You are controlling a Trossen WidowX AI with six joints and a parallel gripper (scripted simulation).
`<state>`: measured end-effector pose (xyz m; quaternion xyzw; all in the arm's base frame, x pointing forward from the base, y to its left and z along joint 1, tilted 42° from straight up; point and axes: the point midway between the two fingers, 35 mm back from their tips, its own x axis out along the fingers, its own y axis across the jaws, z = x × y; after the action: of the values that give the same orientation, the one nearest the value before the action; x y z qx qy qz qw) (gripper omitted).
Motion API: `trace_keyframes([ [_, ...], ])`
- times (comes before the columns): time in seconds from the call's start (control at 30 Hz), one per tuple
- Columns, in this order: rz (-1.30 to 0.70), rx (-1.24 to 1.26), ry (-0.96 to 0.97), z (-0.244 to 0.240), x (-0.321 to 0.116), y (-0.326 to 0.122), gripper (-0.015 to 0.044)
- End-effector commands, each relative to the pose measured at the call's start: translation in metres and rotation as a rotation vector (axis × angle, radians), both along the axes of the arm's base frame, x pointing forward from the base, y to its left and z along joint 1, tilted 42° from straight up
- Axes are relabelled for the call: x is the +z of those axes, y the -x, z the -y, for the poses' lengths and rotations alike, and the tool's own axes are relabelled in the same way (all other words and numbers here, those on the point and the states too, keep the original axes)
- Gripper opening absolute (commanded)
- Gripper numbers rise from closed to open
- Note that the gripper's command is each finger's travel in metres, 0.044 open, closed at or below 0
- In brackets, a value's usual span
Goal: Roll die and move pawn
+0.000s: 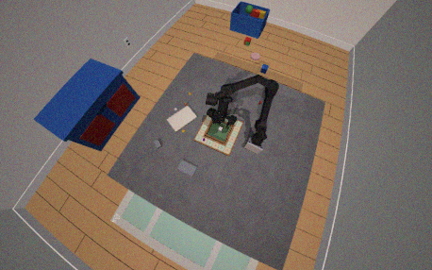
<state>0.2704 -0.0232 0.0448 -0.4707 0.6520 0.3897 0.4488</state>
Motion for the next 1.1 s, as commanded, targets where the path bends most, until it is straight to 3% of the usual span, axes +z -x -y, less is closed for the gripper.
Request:
trace_keyframes([
  [0.0, -0.034, 0.054, 0.356, 0.001, -0.013, -0.002, 0.0440],
  [0.13, -0.024, 0.073, 0.427, 0.000, -0.013, -0.004, 0.0440],
  [0.2, -0.048, 0.065, 0.336, -0.002, -0.016, 0.001, 0.0440],
  [0.5, 0.243, -0.462, 0.477, -0.034, -0.073, -0.061, 0.0204],
  [0.63, 0.385, -0.691, 0.525, -0.049, -0.106, -0.081, 0.0200],
  [1.07, 0.392, -0.702, 0.527, -0.048, -0.112, -0.083, 0.0200],
])
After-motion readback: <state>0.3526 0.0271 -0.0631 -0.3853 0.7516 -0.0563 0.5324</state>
